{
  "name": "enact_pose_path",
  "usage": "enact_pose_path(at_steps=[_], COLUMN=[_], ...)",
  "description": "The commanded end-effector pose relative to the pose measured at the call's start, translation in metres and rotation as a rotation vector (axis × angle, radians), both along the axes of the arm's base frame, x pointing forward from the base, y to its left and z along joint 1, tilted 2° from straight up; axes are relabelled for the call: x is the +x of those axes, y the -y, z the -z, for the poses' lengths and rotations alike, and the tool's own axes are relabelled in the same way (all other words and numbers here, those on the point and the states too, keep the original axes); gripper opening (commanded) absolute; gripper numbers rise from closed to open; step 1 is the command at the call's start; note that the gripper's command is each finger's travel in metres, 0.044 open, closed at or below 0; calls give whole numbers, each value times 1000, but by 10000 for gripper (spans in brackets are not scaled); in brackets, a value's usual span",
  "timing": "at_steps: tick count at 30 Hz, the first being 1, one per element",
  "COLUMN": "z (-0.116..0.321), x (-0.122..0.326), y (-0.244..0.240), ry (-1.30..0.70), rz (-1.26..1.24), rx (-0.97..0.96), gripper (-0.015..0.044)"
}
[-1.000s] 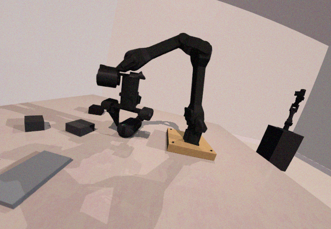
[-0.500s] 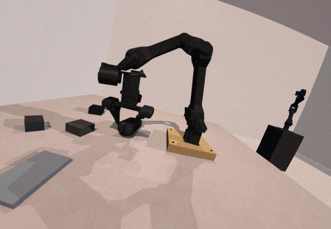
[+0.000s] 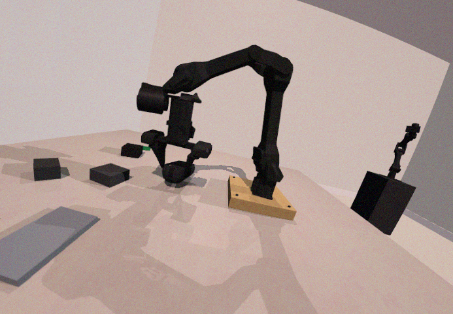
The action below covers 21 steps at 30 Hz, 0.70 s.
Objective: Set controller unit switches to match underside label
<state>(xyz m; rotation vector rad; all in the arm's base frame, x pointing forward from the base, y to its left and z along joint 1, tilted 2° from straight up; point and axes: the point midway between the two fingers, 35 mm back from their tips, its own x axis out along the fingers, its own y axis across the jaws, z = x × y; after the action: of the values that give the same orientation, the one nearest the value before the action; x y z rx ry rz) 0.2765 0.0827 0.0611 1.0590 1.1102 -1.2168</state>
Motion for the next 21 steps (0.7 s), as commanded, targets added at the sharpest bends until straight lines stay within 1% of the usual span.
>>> enact_pose_path(at_steps=[1,21], z=[-6,-19], x=[1,1], y=[3,12], ry=[10,8], rz=[-2,-2], rx=[6,42], gripper=[335,335])
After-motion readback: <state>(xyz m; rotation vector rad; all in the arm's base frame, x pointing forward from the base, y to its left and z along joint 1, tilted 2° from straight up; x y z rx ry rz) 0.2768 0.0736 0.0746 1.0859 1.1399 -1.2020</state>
